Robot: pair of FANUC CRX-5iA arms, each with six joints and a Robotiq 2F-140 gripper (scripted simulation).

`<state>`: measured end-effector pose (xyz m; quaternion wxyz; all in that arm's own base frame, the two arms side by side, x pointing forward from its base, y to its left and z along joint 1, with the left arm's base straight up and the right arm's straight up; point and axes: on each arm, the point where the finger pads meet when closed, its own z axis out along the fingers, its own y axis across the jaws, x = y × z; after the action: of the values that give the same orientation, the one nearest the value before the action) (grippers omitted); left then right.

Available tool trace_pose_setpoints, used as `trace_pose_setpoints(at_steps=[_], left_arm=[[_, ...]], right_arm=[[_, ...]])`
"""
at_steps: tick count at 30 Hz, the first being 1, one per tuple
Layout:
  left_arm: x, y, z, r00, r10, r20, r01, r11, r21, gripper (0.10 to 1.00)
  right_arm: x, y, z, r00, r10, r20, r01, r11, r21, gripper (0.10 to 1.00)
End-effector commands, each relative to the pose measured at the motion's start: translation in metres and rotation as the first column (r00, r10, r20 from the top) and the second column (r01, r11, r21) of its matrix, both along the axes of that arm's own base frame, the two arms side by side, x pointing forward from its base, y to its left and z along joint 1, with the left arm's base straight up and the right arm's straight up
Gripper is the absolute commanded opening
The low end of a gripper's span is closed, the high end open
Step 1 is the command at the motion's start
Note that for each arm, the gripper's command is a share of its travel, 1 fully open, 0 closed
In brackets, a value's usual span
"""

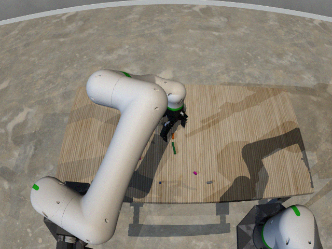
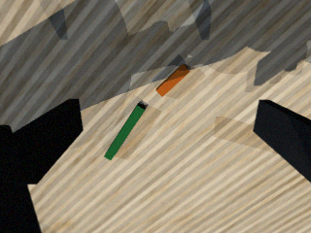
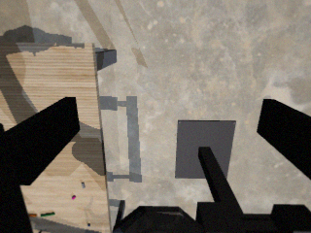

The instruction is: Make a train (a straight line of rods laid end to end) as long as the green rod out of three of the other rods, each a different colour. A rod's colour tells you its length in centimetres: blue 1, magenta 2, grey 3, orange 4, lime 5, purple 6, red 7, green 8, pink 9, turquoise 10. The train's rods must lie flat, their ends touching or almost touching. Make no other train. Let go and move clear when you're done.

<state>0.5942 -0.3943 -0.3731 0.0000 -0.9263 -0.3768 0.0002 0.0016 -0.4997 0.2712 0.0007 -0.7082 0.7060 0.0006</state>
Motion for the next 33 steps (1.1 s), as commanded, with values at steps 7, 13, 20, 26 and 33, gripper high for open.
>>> trace_pose_setpoints(at_steps=[7,13,20,26,33], left_arm=[[0.001,-0.001,0.002,1.0,0.0,0.002,0.0,1.0,-0.001,1.0],[0.001,-0.001,0.002,1.0,0.0,0.002,0.0,1.0,-0.001,1.0],[-0.03,0.004,-0.001,0.994,-0.106,0.002,0.106,0.994,0.0,1.0],[-0.077,0.013,-0.002,0.969,-0.248,0.002,0.248,0.969,0.001,1.0],[-0.127,0.026,0.0,0.923,-0.386,0.002,0.386,0.923,0.002,1.0]], right_arm=[[0.0,0.0,0.001,1.0,0.0,0.0,0.0,1.0,-0.002,1.0],[0.0,0.0,0.001,1.0,0.0,0.0,0.0,1.0,-0.002,1.0],[0.0,0.0,0.001,1.0,0.0,0.0,0.0,1.0,-0.002,1.0],[0.0,0.0,0.001,1.0,0.0,0.0,0.0,1.0,-0.002,1.0],[0.0,0.0,0.001,1.0,0.0,0.0,0.0,1.0,-0.002,1.0]])
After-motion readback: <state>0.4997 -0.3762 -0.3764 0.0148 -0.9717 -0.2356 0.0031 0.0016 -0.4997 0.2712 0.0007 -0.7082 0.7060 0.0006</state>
